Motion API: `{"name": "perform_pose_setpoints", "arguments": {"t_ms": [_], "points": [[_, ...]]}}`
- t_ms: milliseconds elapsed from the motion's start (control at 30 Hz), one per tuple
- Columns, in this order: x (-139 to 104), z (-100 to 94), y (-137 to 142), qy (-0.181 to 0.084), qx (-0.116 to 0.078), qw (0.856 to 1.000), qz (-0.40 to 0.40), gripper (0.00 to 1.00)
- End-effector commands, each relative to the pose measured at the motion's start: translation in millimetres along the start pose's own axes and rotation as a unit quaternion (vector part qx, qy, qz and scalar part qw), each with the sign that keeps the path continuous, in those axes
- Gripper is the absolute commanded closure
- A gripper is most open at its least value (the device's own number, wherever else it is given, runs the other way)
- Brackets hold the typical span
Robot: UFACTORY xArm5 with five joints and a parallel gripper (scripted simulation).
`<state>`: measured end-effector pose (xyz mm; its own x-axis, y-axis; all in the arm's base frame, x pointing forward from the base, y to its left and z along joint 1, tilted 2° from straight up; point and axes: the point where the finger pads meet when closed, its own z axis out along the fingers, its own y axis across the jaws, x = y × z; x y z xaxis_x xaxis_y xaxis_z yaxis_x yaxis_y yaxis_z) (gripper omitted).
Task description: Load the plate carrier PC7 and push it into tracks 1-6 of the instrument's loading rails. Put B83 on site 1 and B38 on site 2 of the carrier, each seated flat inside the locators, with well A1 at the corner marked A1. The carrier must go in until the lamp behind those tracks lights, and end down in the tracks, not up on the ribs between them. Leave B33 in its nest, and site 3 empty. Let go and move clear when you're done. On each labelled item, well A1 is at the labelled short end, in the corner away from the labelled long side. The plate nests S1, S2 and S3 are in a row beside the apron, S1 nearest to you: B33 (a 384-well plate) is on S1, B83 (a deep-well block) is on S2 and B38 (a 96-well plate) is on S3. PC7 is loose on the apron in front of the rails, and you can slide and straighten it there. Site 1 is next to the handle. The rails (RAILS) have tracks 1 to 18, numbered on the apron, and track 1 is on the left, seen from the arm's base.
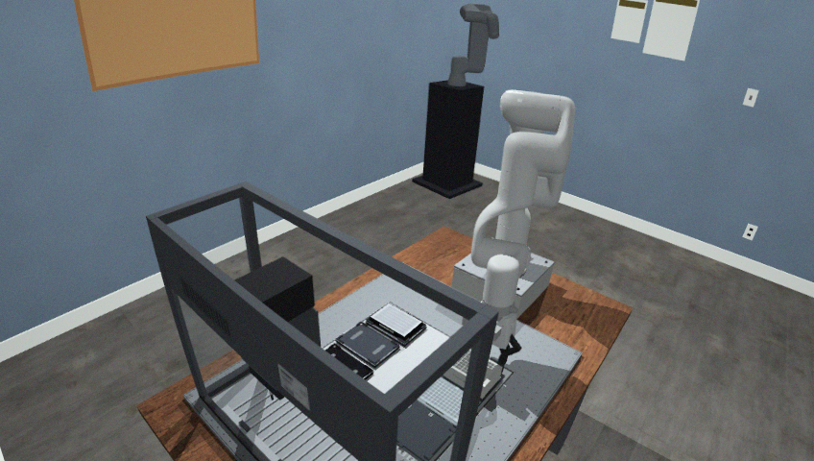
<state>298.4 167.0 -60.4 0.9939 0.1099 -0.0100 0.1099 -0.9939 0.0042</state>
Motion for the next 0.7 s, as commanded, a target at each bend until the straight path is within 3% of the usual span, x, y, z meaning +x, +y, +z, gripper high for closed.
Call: {"name": "perform_pose_setpoints", "arguments": {"t_ms": [0,667], "points": [[5.7,-0.9,-0.7,0.007,-0.011,1.0,0.0,0.19],[23.7,-1.2,-0.7,0.007,-0.011,1.0,0.0,0.19]]}}
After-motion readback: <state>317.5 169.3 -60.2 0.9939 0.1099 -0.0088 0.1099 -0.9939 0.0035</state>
